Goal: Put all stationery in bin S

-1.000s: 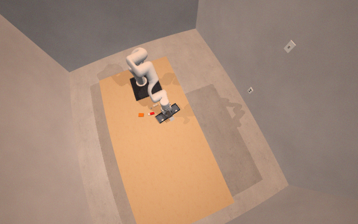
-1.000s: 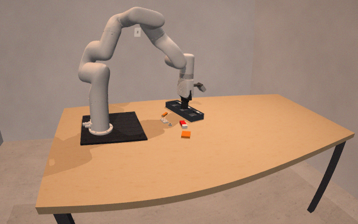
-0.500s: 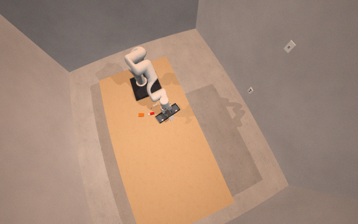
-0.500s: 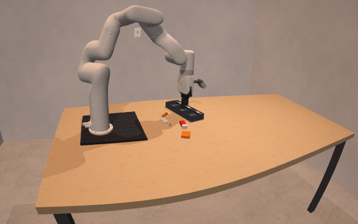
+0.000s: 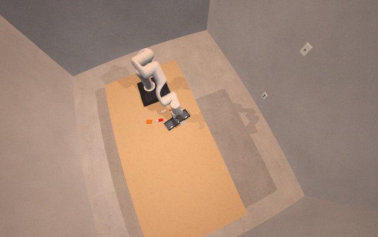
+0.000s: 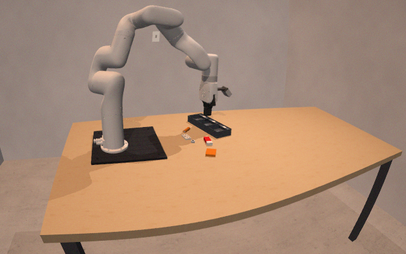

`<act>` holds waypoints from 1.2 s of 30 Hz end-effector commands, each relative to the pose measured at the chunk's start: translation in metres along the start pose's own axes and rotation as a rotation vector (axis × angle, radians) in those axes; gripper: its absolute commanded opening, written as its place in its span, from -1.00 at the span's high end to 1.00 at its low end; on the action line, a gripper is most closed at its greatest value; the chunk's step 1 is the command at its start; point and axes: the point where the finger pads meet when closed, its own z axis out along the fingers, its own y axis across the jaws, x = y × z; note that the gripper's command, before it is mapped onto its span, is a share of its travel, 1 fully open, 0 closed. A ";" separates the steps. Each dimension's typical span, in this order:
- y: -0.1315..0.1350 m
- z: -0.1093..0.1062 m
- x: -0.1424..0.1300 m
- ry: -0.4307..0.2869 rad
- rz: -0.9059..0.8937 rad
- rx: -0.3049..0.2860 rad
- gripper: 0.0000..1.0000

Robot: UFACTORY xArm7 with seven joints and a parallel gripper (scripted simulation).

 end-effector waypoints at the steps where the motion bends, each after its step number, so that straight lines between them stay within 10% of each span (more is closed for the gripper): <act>1: -0.022 -0.002 0.001 0.005 0.002 0.000 0.85; 10: -0.066 -0.002 -0.001 0.005 0.002 0.001 0.85; 36: -0.066 0.041 -0.001 0.005 0.002 0.001 0.85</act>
